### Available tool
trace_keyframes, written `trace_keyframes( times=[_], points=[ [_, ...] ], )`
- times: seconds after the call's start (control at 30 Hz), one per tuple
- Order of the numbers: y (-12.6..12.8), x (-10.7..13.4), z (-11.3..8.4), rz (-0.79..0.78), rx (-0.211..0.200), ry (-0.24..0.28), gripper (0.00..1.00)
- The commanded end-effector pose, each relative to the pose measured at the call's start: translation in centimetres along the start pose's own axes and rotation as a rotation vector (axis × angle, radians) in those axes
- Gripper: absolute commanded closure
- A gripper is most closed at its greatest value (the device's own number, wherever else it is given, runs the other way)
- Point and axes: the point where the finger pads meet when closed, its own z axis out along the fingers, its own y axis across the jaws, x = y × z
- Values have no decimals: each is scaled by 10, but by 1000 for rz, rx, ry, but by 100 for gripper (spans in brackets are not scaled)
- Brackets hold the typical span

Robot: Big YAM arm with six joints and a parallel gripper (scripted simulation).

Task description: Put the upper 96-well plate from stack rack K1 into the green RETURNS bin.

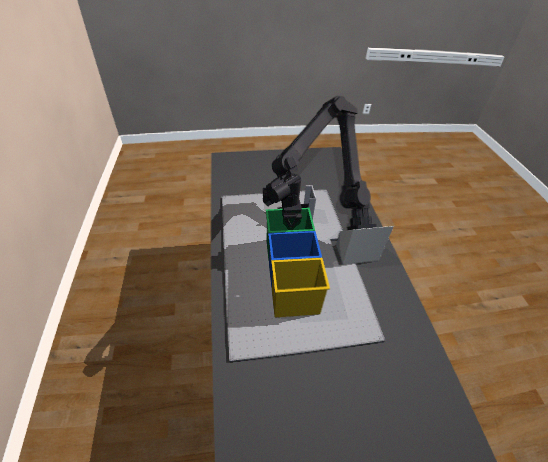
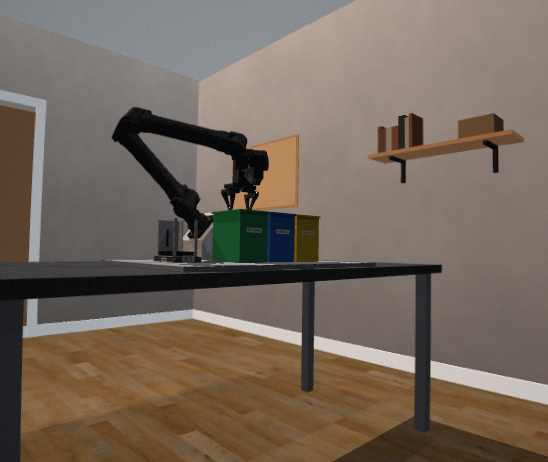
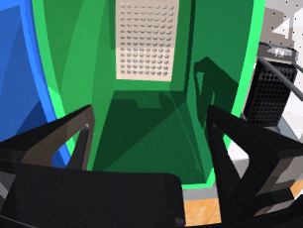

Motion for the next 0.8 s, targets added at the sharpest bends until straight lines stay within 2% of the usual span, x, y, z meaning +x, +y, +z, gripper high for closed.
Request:
trace_keyframes(
  times=[0.0, 0.77],
  points=[
    [2, -16, -27, 33, -25, -48, 18],
    [3, -14, -59, 31, -26, -45, 18]
  ],
)
